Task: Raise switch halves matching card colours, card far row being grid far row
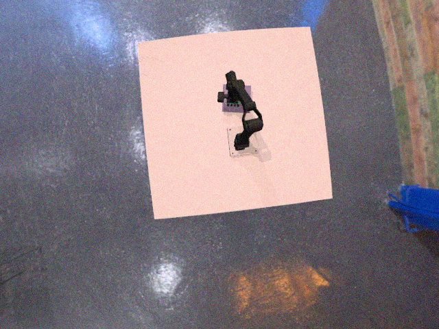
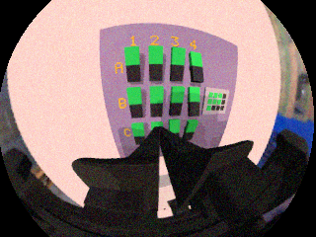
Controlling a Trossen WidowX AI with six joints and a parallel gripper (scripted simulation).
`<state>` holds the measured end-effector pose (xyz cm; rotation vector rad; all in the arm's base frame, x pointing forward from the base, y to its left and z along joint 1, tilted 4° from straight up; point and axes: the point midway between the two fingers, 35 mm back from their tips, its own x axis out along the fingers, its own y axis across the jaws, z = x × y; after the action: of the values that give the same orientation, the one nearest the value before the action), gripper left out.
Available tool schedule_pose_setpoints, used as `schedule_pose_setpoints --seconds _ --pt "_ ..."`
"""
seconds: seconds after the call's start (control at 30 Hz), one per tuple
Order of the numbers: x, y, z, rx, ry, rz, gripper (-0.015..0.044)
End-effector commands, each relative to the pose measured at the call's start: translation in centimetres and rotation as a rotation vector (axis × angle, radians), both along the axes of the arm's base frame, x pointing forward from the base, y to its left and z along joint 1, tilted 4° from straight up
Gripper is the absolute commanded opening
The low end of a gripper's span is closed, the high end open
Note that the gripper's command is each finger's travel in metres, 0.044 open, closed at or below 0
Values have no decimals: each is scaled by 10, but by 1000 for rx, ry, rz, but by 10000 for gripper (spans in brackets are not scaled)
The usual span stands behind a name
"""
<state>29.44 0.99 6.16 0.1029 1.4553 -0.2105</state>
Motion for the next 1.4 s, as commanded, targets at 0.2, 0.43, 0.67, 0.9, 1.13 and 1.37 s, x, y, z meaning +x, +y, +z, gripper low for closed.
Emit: schedule_pose_setpoints --seconds 0.2,0.43,0.67,0.9,1.13,1.37 --pt "0 0 -3 3 3 4 0" --pt "0 0 -4 3 3 4 0" --pt "0 0 -4 3 3 4 0" --pt "1 0 -5 3 3 4 0" --pt "1 0 -6 3 3 4 0" --pt "1 0 -7 3 3 4 0"
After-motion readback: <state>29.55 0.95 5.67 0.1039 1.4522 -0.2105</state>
